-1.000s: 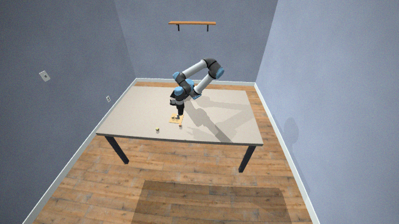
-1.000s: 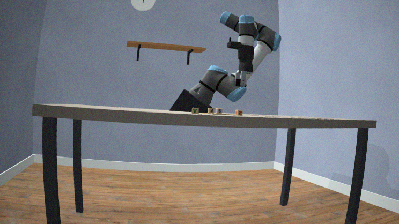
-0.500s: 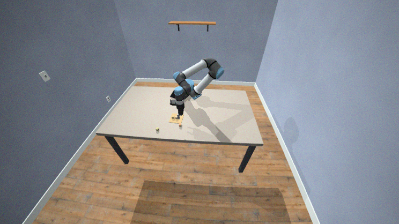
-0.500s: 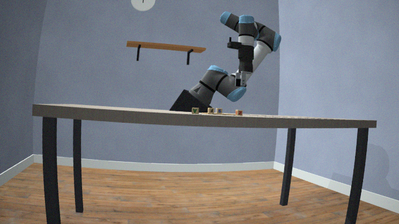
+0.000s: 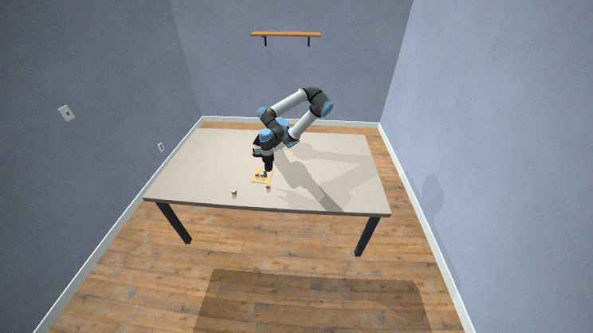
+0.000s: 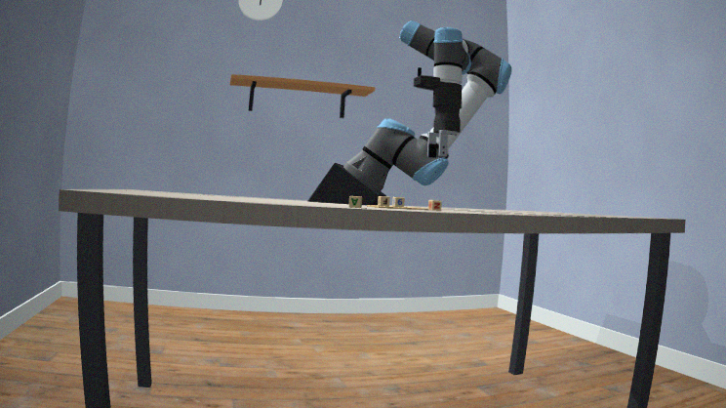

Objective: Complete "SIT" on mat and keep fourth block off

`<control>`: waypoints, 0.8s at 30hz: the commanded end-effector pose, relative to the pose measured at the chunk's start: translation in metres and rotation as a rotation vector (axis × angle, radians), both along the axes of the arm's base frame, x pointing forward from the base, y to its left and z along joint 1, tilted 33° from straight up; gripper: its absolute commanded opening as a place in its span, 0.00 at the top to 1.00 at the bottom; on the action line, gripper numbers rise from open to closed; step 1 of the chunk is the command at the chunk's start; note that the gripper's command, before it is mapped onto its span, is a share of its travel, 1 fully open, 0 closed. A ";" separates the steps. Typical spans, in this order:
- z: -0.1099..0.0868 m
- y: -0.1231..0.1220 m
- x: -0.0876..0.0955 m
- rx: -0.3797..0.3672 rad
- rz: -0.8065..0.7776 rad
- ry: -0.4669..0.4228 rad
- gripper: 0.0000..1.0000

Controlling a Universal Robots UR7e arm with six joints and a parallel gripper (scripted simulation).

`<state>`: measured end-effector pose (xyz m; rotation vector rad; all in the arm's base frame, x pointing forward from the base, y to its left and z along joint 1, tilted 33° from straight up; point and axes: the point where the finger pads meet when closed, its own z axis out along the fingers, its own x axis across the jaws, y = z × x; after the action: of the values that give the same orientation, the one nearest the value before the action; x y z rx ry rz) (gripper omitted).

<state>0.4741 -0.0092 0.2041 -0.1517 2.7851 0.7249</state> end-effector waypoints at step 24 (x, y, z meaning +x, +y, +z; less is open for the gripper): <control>-0.005 -0.001 0.015 -0.116 0.438 -0.257 0.00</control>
<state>0.4863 -0.0100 0.1994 -0.6931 2.6253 0.6178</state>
